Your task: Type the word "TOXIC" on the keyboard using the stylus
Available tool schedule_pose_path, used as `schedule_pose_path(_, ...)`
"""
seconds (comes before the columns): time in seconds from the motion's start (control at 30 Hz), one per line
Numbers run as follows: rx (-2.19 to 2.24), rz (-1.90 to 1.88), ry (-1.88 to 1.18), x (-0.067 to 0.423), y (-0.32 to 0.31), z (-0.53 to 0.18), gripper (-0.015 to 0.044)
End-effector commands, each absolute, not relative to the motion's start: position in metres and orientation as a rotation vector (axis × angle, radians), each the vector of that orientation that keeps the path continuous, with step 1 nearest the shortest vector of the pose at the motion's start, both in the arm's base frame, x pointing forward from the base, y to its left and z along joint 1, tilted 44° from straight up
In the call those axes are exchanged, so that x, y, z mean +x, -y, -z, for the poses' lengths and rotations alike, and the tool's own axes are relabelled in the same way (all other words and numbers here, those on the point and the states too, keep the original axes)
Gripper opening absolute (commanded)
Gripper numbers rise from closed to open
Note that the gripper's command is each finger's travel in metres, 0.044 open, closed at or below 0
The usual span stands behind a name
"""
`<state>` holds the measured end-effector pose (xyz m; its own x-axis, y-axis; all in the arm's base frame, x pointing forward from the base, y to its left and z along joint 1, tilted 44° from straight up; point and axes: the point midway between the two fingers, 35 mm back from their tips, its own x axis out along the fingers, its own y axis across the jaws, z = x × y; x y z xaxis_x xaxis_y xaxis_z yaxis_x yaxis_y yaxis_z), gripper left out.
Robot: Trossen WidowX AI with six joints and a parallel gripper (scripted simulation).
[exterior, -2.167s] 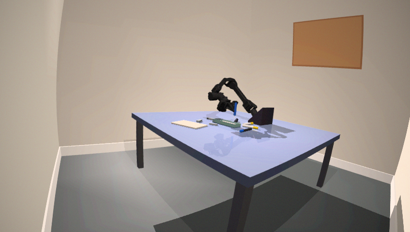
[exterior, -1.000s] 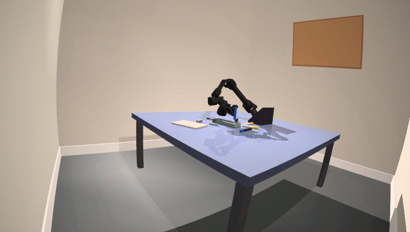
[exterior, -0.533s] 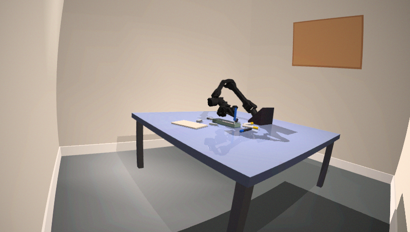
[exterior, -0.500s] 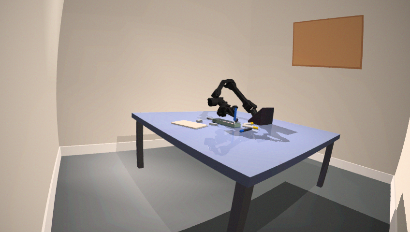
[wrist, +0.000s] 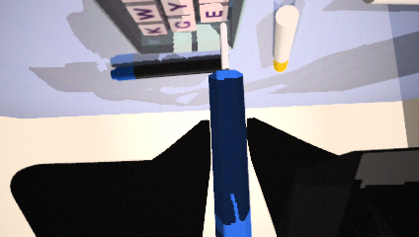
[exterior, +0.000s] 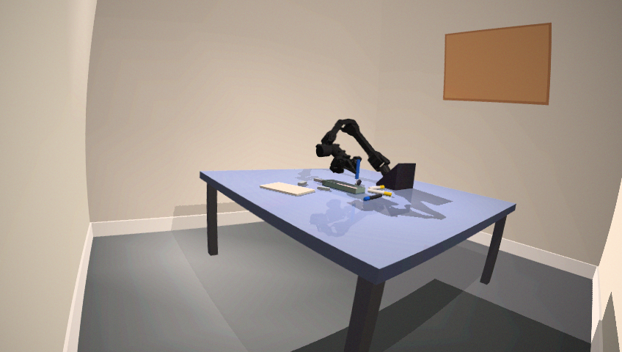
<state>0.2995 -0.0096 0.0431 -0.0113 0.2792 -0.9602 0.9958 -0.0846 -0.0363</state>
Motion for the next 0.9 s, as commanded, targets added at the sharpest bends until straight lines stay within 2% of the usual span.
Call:
schedule_pose_path(0.0, 1.476, 1.131, -1.389, 0.3029, -0.0024, -0.0559, 0.0081)
schedule_pose_path(0.77, 1.469, 1.137, -1.388, 0.3014, -0.001, -0.0541, 0.0085)
schedule_pose_path(0.87, 1.469, 1.137, -1.388, 0.3014, -0.001, -0.0541, 0.0065)
